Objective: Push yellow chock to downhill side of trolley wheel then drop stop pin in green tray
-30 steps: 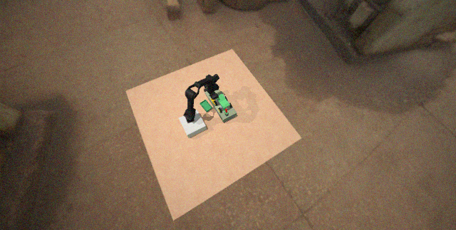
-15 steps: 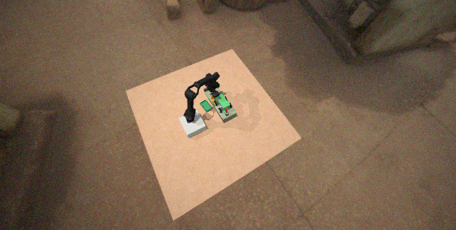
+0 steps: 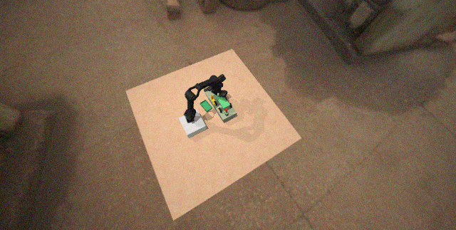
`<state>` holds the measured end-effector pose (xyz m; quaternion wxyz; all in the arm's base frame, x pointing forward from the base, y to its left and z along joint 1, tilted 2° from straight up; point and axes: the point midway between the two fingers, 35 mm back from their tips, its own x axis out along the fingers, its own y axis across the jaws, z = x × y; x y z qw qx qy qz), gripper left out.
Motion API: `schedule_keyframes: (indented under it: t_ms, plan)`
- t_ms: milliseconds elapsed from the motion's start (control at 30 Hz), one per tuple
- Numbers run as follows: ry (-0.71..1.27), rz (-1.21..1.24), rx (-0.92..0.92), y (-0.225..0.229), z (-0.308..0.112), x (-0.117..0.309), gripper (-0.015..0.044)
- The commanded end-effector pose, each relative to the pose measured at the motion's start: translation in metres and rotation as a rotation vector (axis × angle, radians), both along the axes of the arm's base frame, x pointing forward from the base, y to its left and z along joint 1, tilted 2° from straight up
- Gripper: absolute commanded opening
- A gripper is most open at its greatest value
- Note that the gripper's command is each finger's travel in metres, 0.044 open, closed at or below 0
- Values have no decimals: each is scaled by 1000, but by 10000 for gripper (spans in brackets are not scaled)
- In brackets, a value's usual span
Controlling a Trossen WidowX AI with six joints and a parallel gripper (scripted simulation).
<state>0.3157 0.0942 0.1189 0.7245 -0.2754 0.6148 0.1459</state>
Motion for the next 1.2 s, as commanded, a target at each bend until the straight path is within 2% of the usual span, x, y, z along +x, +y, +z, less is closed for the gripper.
schedule_keyframes:
  t_ms: [0, 800, 1167]
  plan:
    - [25, 148, -62, -21, 6, 6, 190]
    - [323, 966, -317, -139, 30, 6, 190]
    - [333, 989, -321, -142, 29, 5, 190]
